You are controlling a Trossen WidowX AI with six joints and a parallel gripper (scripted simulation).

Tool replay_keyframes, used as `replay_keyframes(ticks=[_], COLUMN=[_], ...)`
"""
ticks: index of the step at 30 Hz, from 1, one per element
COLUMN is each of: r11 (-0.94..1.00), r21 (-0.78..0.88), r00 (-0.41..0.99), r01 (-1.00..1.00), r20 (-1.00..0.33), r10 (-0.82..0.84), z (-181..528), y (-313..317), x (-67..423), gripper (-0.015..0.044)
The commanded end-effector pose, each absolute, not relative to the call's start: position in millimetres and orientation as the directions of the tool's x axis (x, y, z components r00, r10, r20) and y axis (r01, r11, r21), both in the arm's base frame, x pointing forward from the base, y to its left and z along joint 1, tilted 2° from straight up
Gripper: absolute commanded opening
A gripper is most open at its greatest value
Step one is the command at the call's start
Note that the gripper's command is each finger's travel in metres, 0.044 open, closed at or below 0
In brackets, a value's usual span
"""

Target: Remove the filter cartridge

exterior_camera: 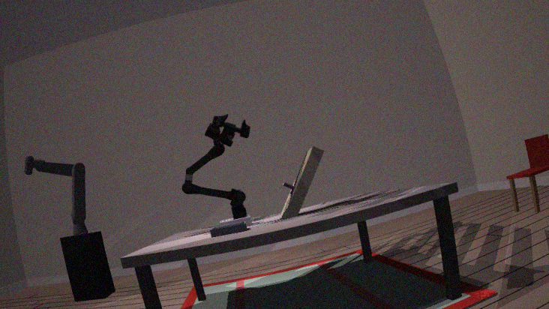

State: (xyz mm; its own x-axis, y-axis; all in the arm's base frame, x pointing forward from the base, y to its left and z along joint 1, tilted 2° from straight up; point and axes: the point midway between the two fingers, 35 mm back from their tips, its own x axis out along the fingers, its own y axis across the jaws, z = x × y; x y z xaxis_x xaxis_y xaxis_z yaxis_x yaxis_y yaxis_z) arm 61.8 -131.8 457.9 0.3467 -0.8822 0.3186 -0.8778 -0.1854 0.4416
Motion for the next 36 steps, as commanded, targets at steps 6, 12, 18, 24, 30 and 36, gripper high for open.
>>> replay_keyframes(ticks=[6, 12, 18, 24, 30, 36], r11=[0.058, 0.492, 0.69, 0.815, 0.876, 0.86], r21=[0.859, 0.861, 0.618, 0.319, -0.022, -0.352], r00=[0.482, 0.669, 0.756, 0.822, 0.875, 0.913], r01=[-0.509, 0.133, 0.376, 0.485, 0.481, 0.369], r20=[0.34, 0.288, 0.226, 0.154, 0.066, -0.036], r10=[-0.807, -0.685, -0.614, -0.549, -0.479, -0.406], z=[458, 441, 426, 409, 389, 366], y=[-118, -98, -87, -76, -66, -54], x=[108, 167, 196, 218, 238, 256], gripper=[0.0242, 0.0106, 0.0106, 0.0106, 0.0106, 0.0106])
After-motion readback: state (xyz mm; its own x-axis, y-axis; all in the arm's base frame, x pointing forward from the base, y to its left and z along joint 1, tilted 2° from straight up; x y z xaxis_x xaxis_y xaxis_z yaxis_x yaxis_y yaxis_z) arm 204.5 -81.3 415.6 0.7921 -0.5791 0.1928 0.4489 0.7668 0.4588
